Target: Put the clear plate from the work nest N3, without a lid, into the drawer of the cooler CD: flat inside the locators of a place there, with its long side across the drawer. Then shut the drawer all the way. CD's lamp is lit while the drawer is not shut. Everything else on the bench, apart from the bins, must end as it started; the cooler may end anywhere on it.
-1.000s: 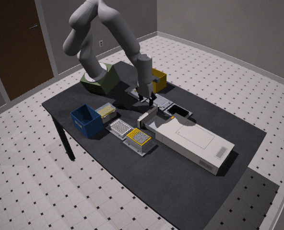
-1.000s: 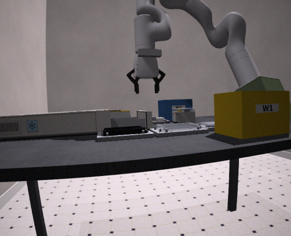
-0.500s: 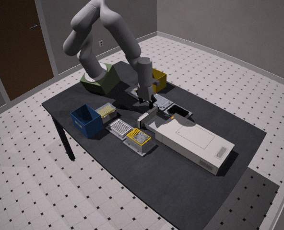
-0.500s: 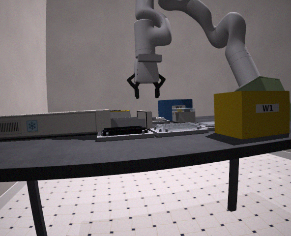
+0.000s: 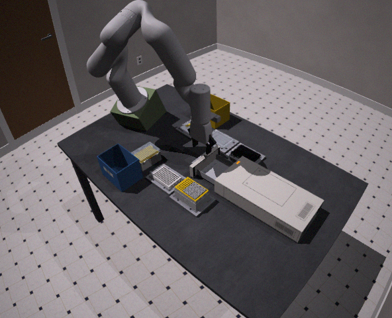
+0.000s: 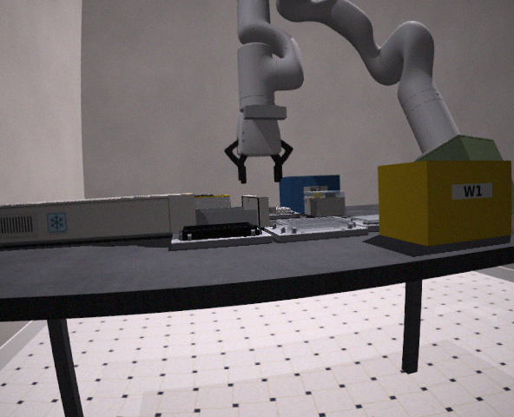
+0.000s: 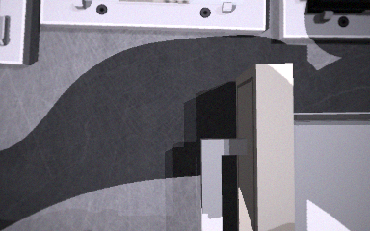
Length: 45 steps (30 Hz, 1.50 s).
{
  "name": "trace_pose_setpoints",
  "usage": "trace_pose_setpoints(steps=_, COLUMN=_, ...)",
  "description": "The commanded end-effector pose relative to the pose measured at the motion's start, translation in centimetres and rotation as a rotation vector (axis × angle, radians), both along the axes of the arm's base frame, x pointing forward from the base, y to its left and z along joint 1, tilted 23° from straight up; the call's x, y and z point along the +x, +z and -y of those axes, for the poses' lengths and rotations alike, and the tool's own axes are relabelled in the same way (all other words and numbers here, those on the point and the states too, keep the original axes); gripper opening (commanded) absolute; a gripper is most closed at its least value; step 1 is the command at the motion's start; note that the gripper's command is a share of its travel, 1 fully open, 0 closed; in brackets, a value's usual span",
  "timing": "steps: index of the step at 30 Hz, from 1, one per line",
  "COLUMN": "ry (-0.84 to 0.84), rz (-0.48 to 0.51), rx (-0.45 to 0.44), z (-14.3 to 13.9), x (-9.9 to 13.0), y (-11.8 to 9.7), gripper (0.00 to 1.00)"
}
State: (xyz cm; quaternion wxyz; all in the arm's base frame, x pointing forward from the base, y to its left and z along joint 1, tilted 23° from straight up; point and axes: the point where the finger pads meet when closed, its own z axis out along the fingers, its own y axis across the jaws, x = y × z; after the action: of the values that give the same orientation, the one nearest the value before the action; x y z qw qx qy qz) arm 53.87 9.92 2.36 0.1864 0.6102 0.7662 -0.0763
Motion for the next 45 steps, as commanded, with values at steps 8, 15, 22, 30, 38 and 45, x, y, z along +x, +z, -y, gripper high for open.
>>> trace_pose_setpoints(steps=8, ry=0.000, rz=0.002, rx=0.000, z=0.6, x=0.5, y=-1.8, gripper=0.88)
trace_pose_setpoints(steps=15, ry=0.000, rz=0.002, rx=0.000, z=0.9, x=0.6, y=-2.6, gripper=0.88)
trace_pose_setpoints(steps=22, ry=0.000, rz=0.002, rx=0.000, z=1.3, x=0.8, y=-3.6, gripper=0.88)
trace_pose_setpoints(steps=30, ry=0.000, rz=0.002, rx=0.000, z=1.5, x=0.9, y=-4.1, gripper=0.88)
trace_pose_setpoints(steps=38, ry=0.000, rz=0.002, rx=0.000, z=1.6, x=0.5, y=-4.1, gripper=0.88)
trace_pose_setpoints(steps=45, ry=0.000, rz=0.002, rx=0.000, z=1.7, x=0.0, y=-4.2, gripper=0.88)
